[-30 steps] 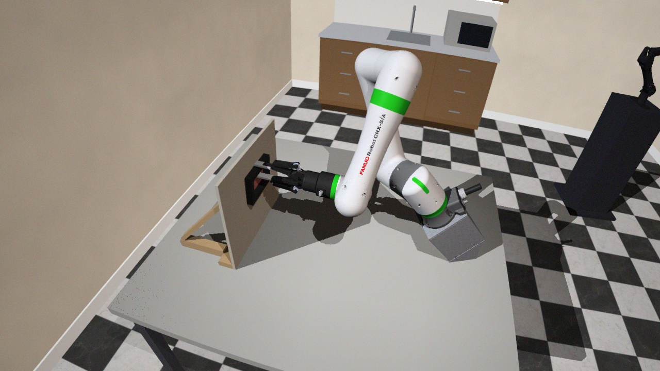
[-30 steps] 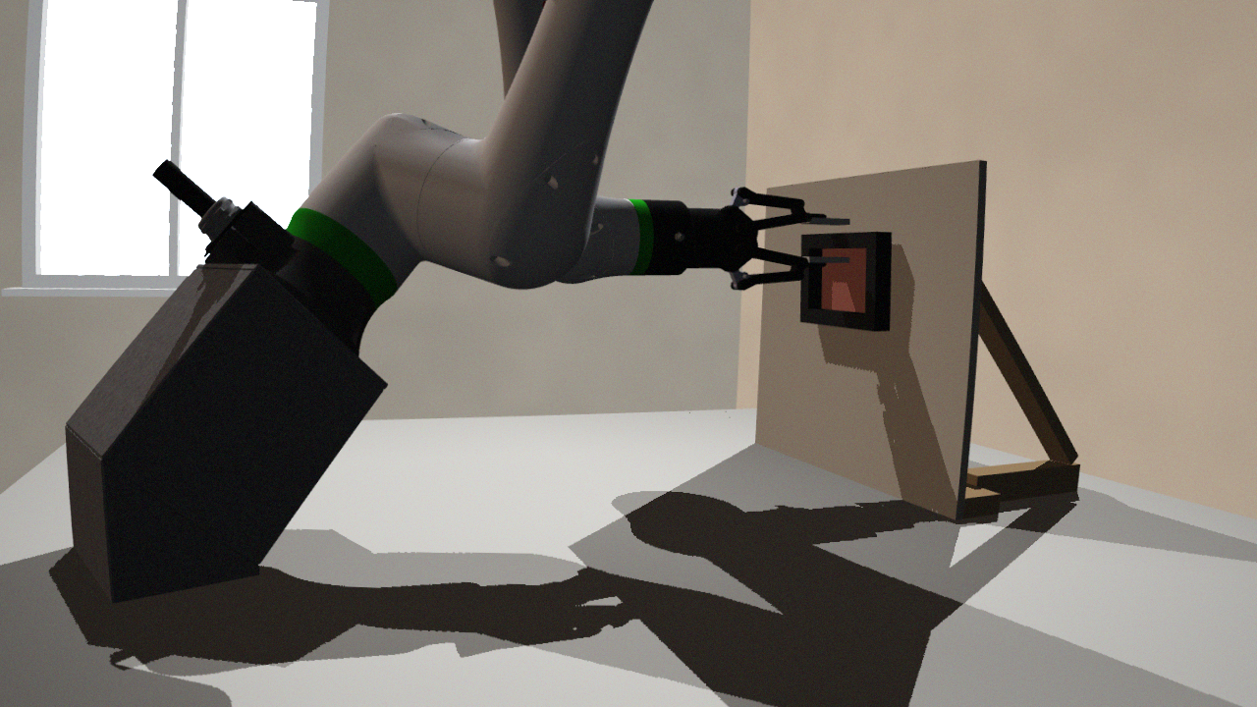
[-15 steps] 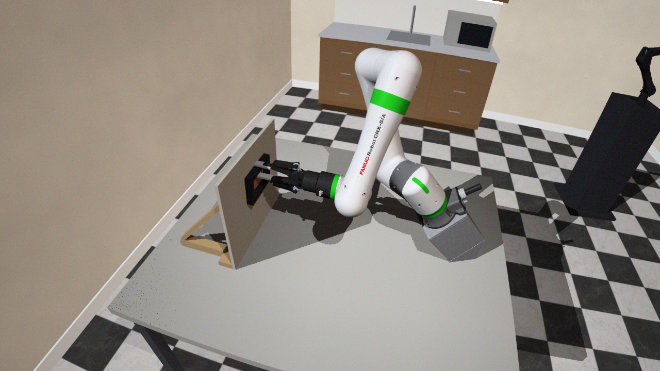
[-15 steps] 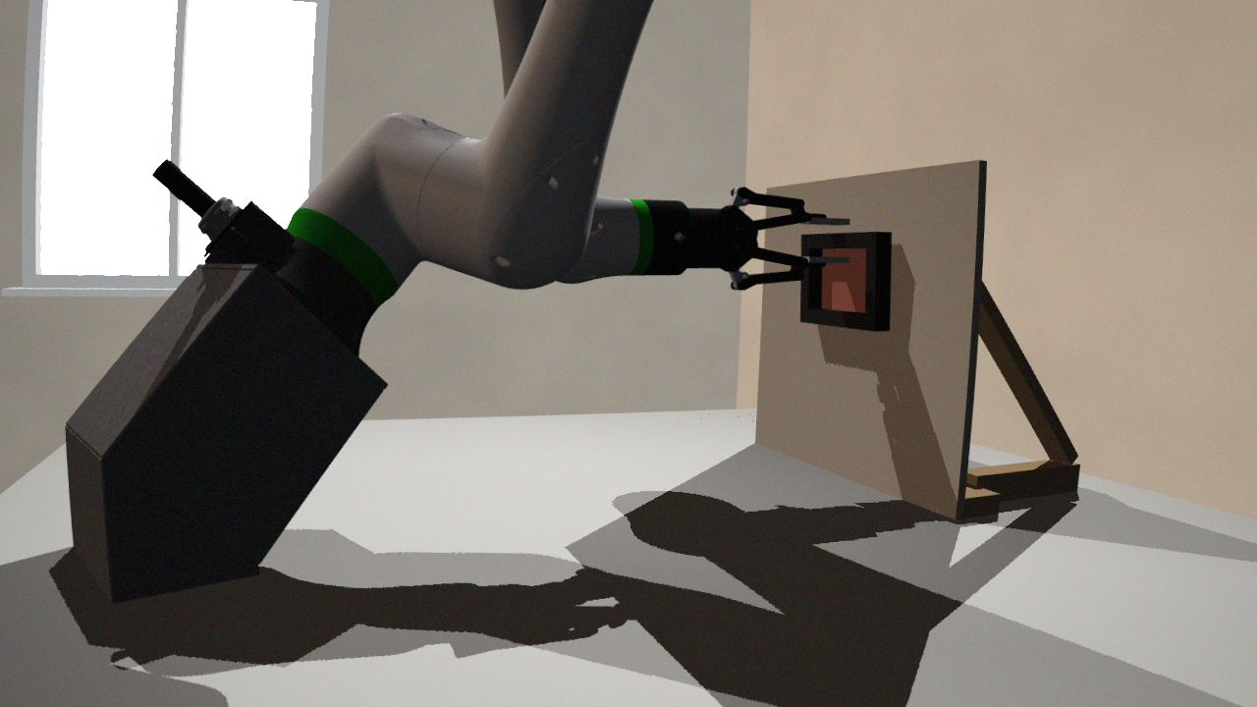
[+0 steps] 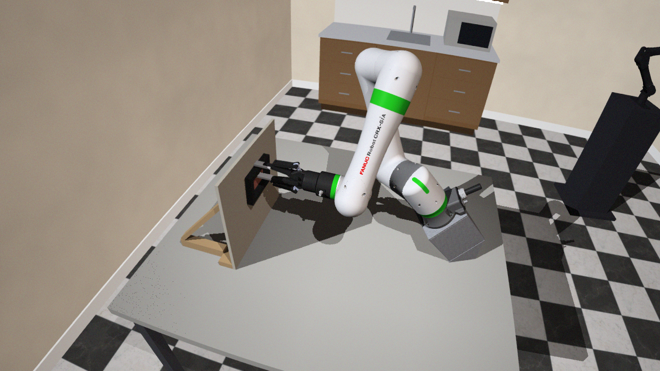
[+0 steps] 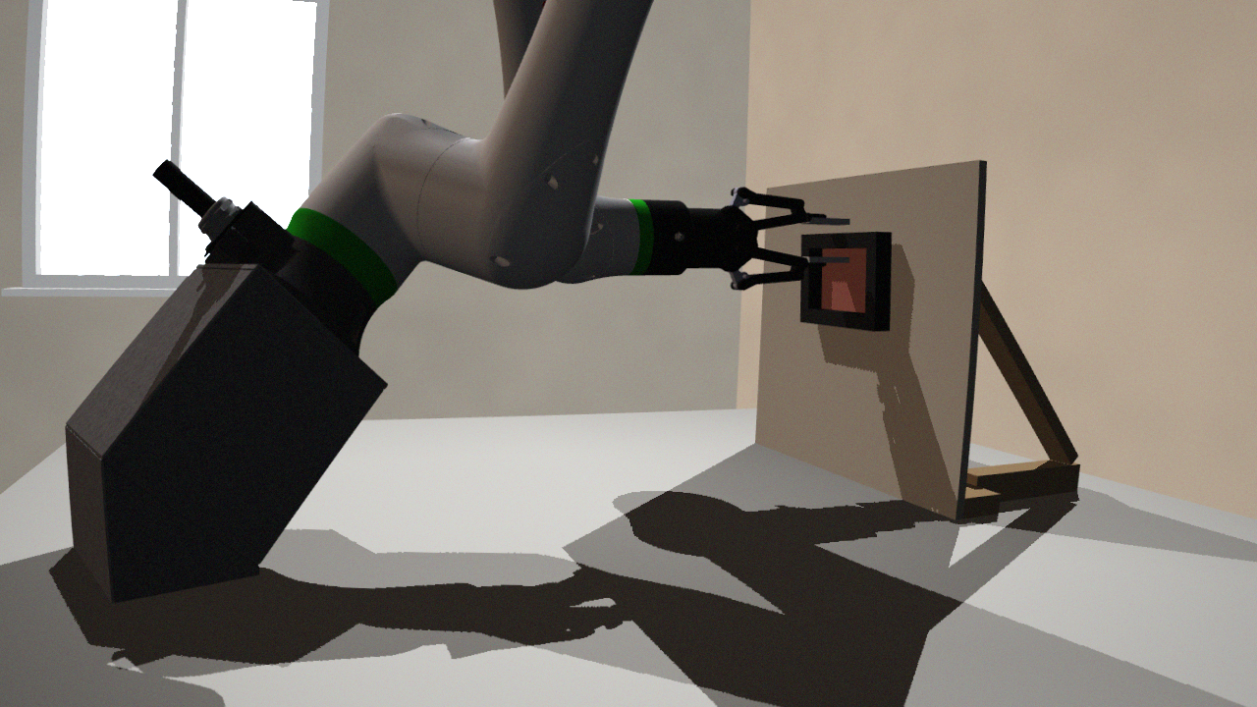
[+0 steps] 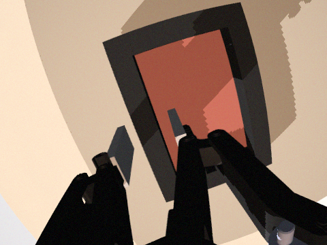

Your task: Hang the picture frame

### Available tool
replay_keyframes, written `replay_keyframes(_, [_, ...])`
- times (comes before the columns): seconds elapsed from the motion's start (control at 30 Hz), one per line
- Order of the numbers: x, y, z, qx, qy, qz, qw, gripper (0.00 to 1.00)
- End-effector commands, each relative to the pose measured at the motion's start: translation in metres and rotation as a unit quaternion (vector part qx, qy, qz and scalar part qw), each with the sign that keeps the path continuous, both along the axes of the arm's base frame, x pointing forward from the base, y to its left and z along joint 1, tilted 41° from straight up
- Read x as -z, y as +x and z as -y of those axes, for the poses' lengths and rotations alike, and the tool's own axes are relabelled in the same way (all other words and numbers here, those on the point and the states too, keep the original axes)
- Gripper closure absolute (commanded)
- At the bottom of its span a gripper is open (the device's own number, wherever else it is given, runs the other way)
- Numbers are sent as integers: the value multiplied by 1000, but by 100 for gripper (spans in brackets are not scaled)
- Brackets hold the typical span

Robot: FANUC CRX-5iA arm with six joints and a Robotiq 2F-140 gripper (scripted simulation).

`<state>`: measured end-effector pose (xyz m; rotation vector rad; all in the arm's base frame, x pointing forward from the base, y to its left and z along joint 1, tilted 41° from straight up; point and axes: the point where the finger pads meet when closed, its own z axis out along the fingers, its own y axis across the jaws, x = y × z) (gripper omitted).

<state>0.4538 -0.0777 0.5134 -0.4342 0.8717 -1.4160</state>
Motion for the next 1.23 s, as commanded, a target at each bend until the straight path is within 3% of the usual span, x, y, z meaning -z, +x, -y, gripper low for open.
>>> replay_keyframes(0.0, [0, 0, 0, 0, 0, 0, 1000, 71])
replay_keyframes(1.2, [8, -10, -3, 0, 0, 0, 1000, 71])
